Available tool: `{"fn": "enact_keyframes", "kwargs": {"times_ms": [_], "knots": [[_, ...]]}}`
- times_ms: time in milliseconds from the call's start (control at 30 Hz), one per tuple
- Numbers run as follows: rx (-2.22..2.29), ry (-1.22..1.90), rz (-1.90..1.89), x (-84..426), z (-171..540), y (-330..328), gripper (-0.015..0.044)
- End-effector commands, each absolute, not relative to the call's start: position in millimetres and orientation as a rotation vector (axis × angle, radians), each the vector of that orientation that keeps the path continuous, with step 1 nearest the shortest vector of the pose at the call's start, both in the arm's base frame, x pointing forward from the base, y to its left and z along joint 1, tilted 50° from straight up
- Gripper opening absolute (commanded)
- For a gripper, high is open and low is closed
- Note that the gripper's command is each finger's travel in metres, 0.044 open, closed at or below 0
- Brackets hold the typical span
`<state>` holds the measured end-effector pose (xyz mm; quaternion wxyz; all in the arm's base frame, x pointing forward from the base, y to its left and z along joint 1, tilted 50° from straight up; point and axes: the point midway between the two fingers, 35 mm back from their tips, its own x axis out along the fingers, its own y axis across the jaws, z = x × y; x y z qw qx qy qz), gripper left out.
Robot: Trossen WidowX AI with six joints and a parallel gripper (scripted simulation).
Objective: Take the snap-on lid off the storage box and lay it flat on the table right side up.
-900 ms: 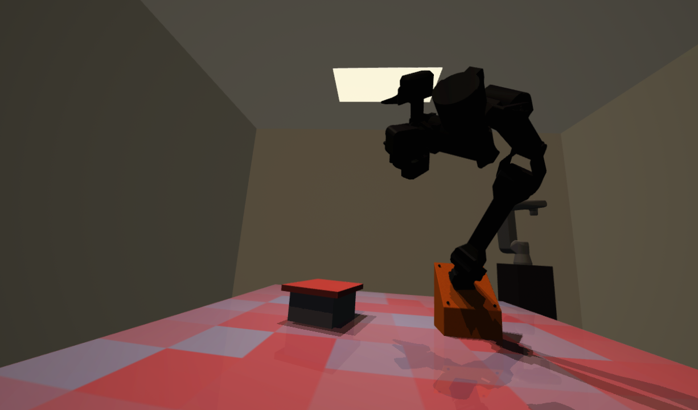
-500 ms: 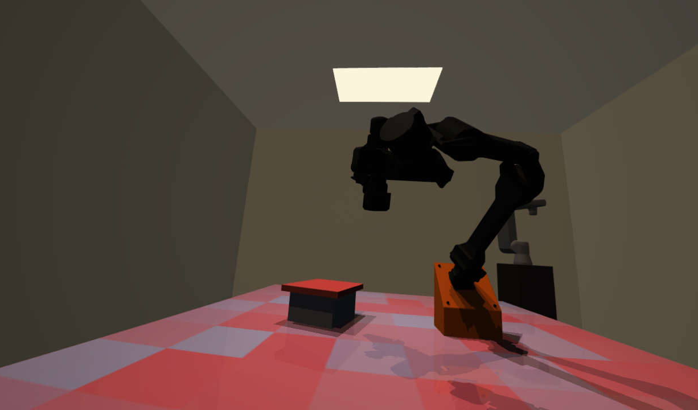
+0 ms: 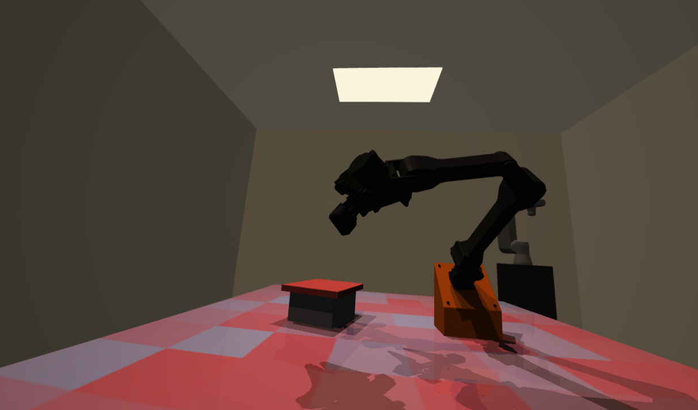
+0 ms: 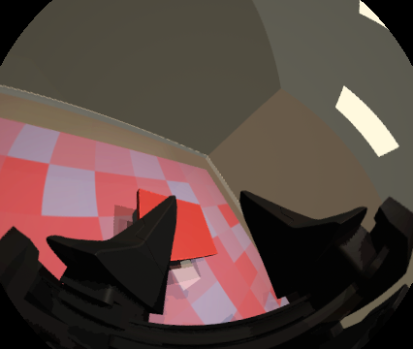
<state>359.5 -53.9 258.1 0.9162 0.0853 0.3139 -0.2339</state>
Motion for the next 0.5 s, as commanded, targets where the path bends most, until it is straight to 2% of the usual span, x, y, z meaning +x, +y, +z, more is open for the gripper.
{"fn": "enact_keyframes", "kwargs": {"times_ms": [0,467], "knots": [[0.747,0.643,-0.517,359.6,188.3,-67.5,0.0235],[1.864,0.628,-0.619,314.2,88.5,-78.4,0.0235]]}}
